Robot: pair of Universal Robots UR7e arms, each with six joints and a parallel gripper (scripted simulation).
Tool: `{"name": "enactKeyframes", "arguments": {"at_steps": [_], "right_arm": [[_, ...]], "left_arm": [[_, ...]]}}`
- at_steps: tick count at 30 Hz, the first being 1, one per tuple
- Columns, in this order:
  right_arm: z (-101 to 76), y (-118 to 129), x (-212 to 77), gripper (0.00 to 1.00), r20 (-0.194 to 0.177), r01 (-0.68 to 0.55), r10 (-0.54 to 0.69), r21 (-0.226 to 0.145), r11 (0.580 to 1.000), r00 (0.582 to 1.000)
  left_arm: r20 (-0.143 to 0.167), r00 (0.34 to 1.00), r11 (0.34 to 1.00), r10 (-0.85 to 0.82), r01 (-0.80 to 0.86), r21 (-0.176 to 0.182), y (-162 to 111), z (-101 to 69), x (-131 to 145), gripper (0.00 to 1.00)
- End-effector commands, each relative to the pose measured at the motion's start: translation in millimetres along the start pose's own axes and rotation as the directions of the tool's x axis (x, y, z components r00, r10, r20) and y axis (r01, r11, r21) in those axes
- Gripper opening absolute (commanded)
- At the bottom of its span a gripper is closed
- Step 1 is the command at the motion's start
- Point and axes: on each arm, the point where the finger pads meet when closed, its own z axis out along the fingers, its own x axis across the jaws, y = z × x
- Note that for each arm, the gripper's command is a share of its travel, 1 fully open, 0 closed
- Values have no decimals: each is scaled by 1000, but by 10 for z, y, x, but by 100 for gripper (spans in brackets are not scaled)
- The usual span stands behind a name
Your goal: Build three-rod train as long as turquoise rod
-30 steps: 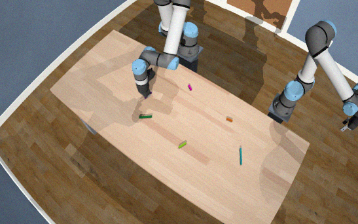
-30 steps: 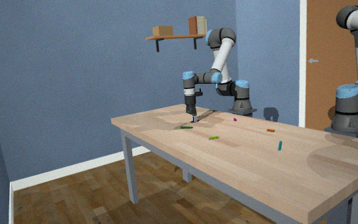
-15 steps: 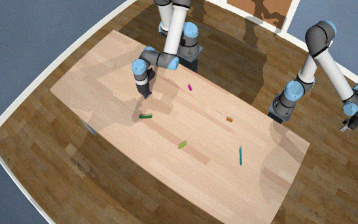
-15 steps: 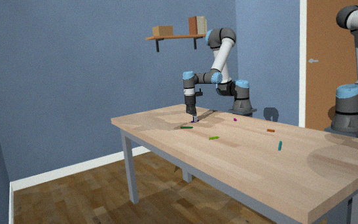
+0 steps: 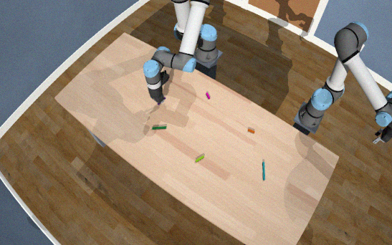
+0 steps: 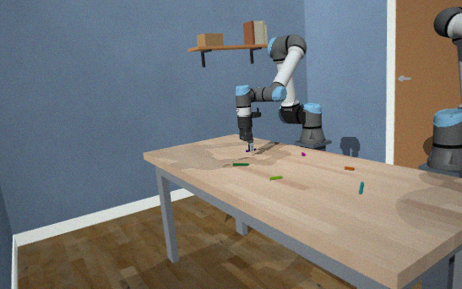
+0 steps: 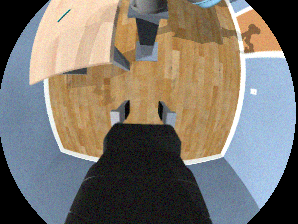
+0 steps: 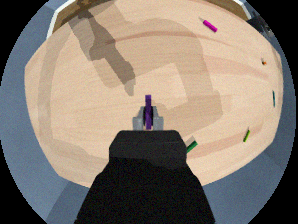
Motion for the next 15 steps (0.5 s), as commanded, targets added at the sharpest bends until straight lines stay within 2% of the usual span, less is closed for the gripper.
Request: {"name": "enactKeyframes", "arguments": {"at_steps": [1, 3, 5, 8, 15], "right_arm": [[-385, -3, 0, 24, 1, 0, 0, 1, 1000, 1000], [-509, -3, 0, 24, 1, 0, 0, 1, 1000, 1000], [-509, -3, 0, 24, 1, 0, 0, 1, 1000, 1000], [-628, -3, 0, 24, 1, 0, 0, 1, 1000, 1000], [-664, -3, 0, 24, 1, 0, 0, 1, 1000, 1000]], "left_arm": [[0, 1000, 1000, 0, 0, -1, 3, -4, -1, 100], [0, 1000, 1000, 0, 0, -1, 3, -4, -1, 100], [0, 1000, 1000, 0, 0, -1, 3, -4, -1, 100], [0, 1000, 1000, 0, 0, -1, 3, -4, -1, 100], [0, 1000, 1000, 0, 0, -1, 3, -4, -1, 100]]}}
